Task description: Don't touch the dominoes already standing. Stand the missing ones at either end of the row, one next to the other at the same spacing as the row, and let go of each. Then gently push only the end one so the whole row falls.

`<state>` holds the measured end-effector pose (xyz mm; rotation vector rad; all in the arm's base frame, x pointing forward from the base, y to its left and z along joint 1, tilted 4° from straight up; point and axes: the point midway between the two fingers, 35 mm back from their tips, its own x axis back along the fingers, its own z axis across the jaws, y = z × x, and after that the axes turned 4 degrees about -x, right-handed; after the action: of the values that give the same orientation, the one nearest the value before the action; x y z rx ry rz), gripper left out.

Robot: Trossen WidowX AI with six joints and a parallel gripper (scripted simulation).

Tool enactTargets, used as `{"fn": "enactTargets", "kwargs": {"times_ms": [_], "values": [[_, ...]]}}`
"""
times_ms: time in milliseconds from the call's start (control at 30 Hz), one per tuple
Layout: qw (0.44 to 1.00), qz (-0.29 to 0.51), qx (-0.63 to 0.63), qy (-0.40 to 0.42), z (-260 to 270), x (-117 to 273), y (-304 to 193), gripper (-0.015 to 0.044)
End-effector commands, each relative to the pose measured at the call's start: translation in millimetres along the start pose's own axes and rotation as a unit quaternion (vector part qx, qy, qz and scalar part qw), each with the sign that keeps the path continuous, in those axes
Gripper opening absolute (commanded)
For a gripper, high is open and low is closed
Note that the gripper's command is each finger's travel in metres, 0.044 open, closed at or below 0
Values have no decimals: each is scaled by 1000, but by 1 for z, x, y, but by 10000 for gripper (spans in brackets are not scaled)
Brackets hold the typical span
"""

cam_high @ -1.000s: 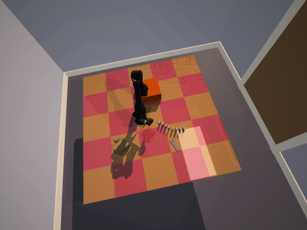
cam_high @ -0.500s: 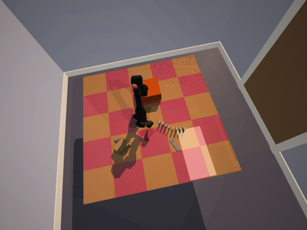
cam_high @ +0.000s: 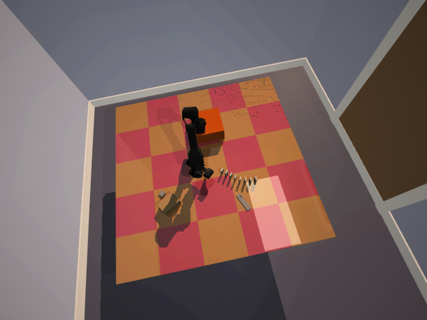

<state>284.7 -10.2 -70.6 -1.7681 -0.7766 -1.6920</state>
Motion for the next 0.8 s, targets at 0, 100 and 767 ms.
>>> {"fn": "enactTargets", "kwargs": {"times_ms": [0,100,767], "values": [[1000,0,2,-3,-2,-2,-1,309],[1000,0,2,-3,-2,-2,-1,230],[1000,0,2,-3,-3,30,0,27]]}}
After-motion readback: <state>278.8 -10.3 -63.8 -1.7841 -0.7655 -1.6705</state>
